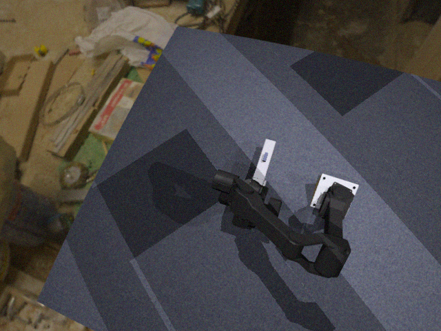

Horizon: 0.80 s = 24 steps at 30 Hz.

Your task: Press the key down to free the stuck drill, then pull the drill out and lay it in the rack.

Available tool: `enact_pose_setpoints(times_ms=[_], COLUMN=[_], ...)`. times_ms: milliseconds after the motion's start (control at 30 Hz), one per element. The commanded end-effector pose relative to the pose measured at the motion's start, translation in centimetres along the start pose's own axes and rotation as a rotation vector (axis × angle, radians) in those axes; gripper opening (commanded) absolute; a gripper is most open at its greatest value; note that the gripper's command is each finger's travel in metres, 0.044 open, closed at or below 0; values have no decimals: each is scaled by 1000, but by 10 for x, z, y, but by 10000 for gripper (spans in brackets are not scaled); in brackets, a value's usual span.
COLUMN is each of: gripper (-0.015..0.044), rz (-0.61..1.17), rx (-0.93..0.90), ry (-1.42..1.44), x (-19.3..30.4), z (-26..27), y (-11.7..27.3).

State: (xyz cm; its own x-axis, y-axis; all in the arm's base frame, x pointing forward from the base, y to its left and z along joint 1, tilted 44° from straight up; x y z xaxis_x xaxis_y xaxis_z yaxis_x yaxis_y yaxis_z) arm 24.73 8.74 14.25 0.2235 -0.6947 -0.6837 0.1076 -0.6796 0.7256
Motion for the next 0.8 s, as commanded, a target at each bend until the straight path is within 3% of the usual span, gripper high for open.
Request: enact_pose_setpoints(times_ms=[0,167,700,767], gripper=[0,0,420,440], rz=[-3,-4,-3,-3], rx=[8,9,8,8], ry=[2,2,2,2], x=[-8,-16,-5,-4], z=[-3,-4,-1,-1], y=[3,3,0,0])
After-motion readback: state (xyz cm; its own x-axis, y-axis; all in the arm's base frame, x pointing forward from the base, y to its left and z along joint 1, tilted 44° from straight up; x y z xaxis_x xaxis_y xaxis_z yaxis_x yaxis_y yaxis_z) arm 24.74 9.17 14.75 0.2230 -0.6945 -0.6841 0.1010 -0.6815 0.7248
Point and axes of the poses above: the point midway between the two fingers, 35 mm back from their tips, its own y axis back along the fingers, its own z axis across the jaws, x = y × z, the point moved 8 cm from there along y, back along the fingers, and after that the axes turned 4 degrees about y, right-handed, at the moved point
